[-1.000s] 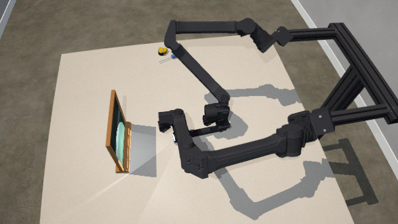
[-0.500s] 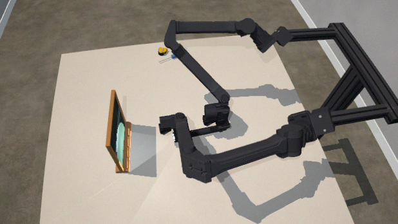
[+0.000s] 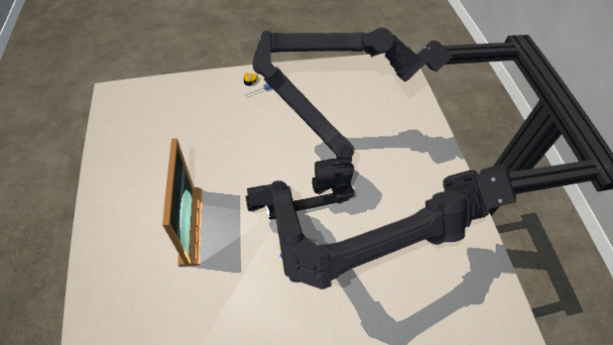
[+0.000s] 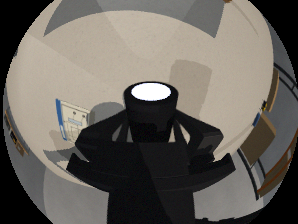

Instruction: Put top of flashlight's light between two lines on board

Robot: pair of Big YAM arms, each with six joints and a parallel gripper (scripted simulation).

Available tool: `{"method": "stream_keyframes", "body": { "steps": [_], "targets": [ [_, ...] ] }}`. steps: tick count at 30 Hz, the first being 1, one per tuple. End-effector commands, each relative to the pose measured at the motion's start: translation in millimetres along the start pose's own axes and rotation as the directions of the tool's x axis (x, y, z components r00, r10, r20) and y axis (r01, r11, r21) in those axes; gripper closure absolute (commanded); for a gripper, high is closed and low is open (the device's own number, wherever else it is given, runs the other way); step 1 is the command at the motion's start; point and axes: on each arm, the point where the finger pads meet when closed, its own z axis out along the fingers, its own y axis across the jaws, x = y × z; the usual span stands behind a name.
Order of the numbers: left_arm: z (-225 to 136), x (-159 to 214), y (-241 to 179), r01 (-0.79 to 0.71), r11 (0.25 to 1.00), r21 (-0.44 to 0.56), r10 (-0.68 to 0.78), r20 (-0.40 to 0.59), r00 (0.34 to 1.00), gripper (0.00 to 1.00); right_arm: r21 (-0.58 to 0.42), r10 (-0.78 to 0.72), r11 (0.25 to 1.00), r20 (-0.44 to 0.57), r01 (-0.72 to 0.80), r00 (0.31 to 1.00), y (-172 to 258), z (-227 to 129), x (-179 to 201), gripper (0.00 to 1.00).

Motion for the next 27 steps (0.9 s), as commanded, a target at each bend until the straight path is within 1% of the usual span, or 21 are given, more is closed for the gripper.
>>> {"method": "stream_keyframes", "body": {
  "steps": [1, 8, 9, 11, 14, 20, 21, 27],
  "targets": [
    [3, -13, 12, 0.039, 0.998, 0.038, -0.04, 0.022, 0.999, 0.51, -0.008, -0.039, 0.999, -0.031, 0.039, 0.999, -6, -3, 19, 0.71],
    [9, -6, 8, 0.042, 0.992, 0.119, -0.043, 0.011, 0.999, 0.51, -0.009, -0.04, 0.999, -0.03, 0.04, 0.999, -5, -3, 19, 0.71],
    [-3, -7, -16, 0.019, 0.99, 0.136, -0.023, 0.025, 0.999, 0.0, -0.009, -0.04, 0.999, -0.03, 0.04, 0.999, -5, -3, 19, 0.71],
    [-7, -8, -22, 0.022, 0.989, 0.144, -0.026, 0.029, 0.999, 0.0, -0.009, -0.04, 0.999, -0.03, 0.04, 0.999, -5, -3, 19, 0.71],
    [-14, -14, -15, 0.028, 0.99, 0.14, -0.033, 0.037, 0.999, 0.0, -0.009, -0.04, 0.999, -0.03, 0.04, 0.999, -5, -3, 19, 0.71],
    [-14, -21, -16, 0.027, 0.99, 0.14, -0.034, 0.045, 0.998, 0.0, -0.009, -0.04, 0.999, -0.03, 0.04, 0.999, -5, -3, 19, 0.71],
    [-22, -10, -21, 0.01, 0.989, 0.145, -0.015, 0.029, 0.999, 0.0, -0.009, -0.04, 0.999, -0.03, 0.04, 0.999, -5, -3, 19, 0.71],
    [-40, -13, -19, 0.013, 0.989, 0.147, -0.018, 0.035, 0.999, 0.0, -0.009, -0.04, 0.999, -0.03, 0.04, 0.999, -5, -3, 19, 0.71]
  ]
}}
